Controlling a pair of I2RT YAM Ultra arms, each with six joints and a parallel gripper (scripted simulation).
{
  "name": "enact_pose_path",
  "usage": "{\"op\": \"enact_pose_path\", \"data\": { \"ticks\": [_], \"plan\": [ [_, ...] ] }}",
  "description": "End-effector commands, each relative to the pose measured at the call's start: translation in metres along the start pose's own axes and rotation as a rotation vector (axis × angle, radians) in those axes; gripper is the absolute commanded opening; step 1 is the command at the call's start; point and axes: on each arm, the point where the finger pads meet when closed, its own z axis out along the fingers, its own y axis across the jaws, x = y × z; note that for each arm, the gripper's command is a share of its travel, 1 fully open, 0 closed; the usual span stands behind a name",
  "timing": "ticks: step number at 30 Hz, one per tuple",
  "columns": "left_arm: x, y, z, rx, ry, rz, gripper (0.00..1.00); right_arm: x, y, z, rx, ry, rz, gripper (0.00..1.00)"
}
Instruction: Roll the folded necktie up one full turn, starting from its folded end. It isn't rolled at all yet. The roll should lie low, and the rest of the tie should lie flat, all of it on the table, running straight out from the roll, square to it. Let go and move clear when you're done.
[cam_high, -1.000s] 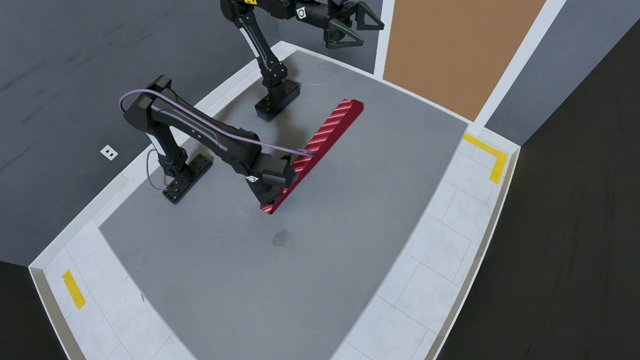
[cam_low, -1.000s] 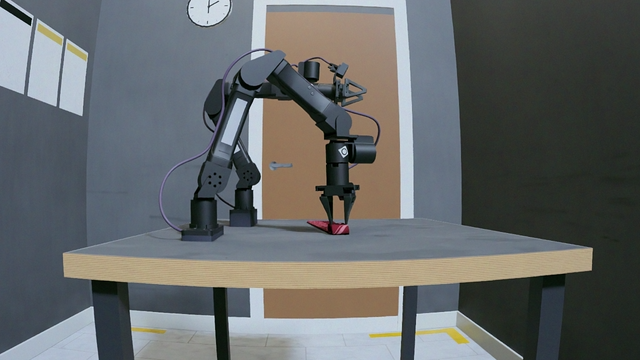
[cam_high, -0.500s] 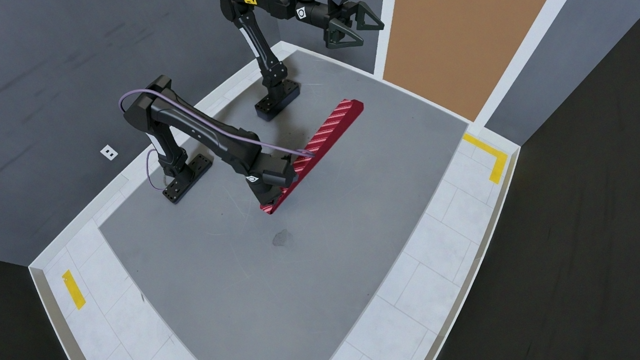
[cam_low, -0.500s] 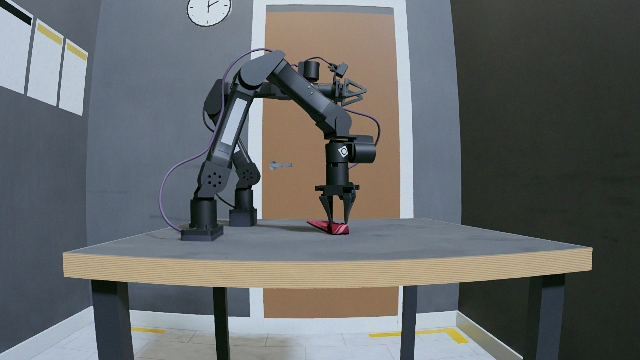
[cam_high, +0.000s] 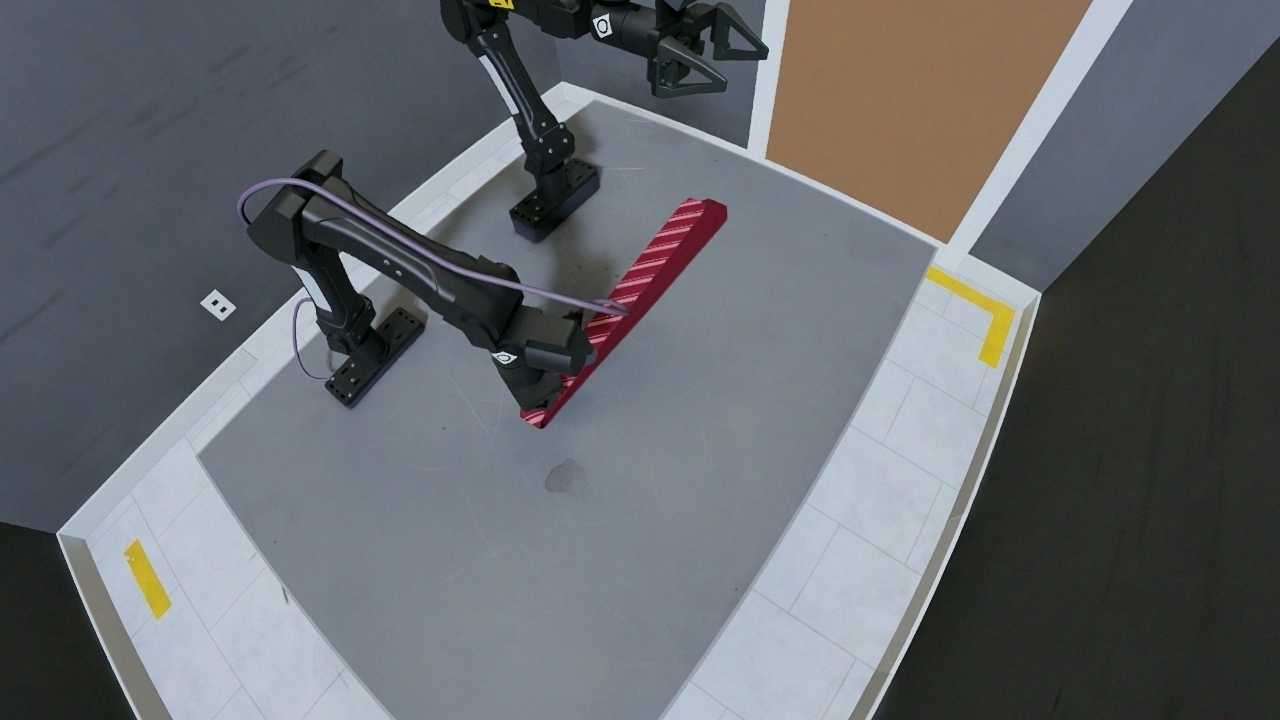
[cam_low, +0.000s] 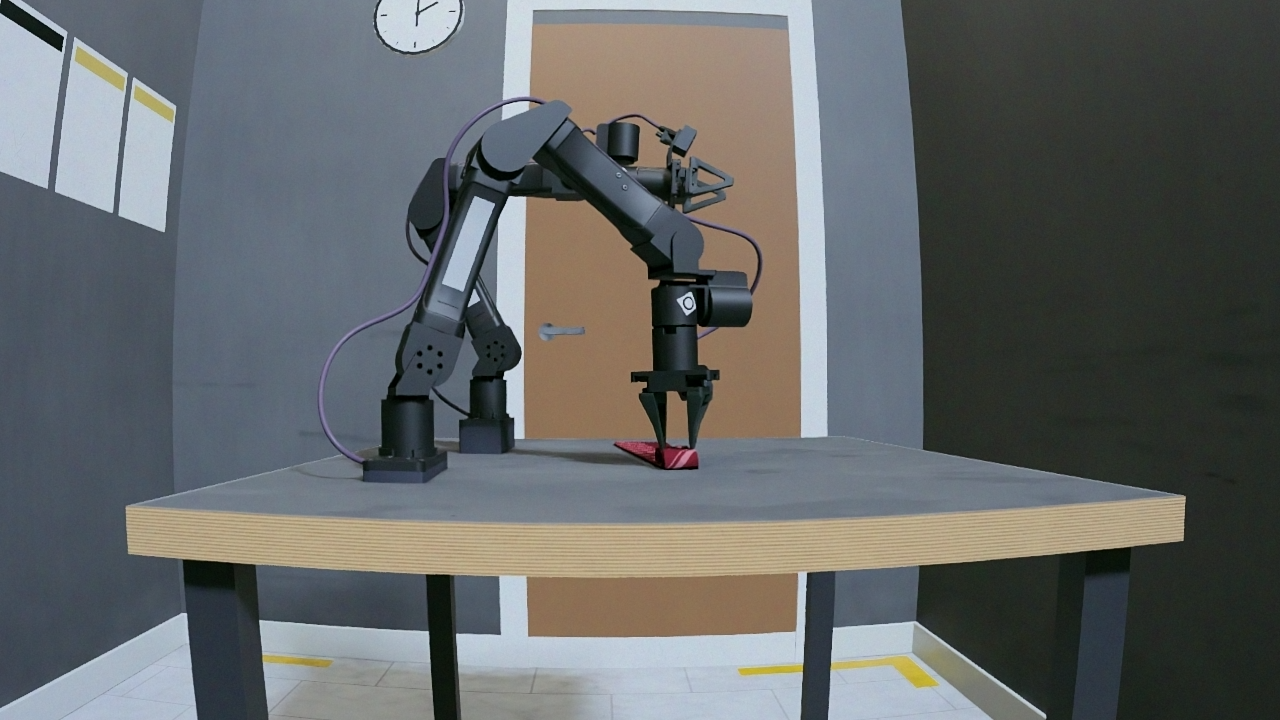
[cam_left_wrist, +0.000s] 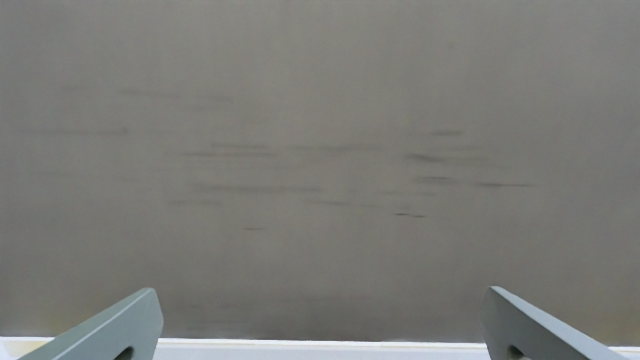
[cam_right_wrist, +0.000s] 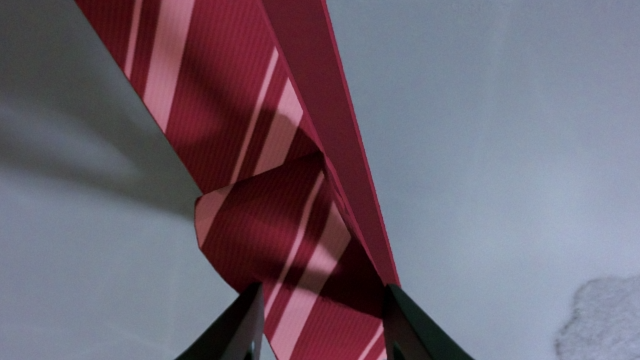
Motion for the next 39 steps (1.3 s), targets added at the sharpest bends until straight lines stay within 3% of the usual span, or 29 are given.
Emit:
{"op": "enact_pose_path", "data": {
  "ticks": [1, 39],
  "plan": [
    [-0.0208, -0.0011, -0.002, 0.011, -0.048, -0.012, 1.0, -0.0006, -0.0001, 0.0025, -0.002, -0.008, 0.013, 0.38],
    [-0.0208, -0.0011, -0.002, 0.011, -0.048, -0.012, 1.0, -0.0006, -0.0001, 0.0025, -0.003, -0.008, 0.048, 0.38]
  ]
}}
